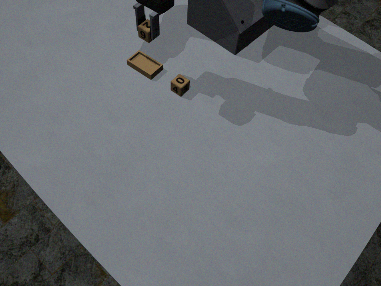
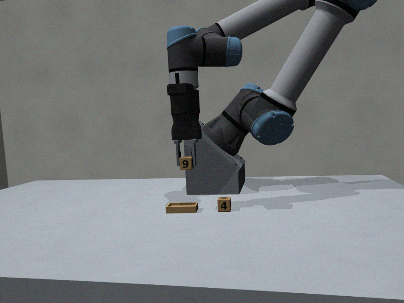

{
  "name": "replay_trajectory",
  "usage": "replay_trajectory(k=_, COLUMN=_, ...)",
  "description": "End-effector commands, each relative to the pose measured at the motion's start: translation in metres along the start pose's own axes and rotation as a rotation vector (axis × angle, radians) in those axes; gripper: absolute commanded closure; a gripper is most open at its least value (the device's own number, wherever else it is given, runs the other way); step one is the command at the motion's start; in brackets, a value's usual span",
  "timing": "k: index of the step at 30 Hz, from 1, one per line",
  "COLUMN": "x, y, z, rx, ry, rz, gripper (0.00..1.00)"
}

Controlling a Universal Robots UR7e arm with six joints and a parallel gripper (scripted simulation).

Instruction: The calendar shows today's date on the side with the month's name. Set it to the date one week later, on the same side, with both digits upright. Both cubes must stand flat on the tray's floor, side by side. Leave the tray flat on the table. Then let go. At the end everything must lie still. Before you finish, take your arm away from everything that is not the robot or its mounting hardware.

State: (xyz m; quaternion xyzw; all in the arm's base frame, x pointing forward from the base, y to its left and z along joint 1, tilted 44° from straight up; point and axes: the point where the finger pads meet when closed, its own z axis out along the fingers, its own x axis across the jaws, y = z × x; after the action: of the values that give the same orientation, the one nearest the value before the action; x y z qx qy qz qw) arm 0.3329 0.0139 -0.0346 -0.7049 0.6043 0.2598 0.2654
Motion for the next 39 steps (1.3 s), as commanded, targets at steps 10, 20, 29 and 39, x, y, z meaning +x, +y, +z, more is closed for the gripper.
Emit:
replay_trajectory(k=10, x=0.055, y=-0.004, z=-0.003, rx=0.002, ry=0.003, rz=0.001, gripper=0.40)
replay_trajectory(k=20, x=0.126, y=-0.001, z=0.007, rx=0.002, ry=0.003, rz=0.001, gripper=0.40)
replay_trajectory(k=29, x=0.130, y=0.000, z=0.008, rx=0.002, ry=0.003, rz=0.000, gripper=0.40)
replay_trajectory(k=39, x=0.128, y=0.001, z=0.011, rx=0.000, ry=-0.001, rz=0.001, gripper=0.40)
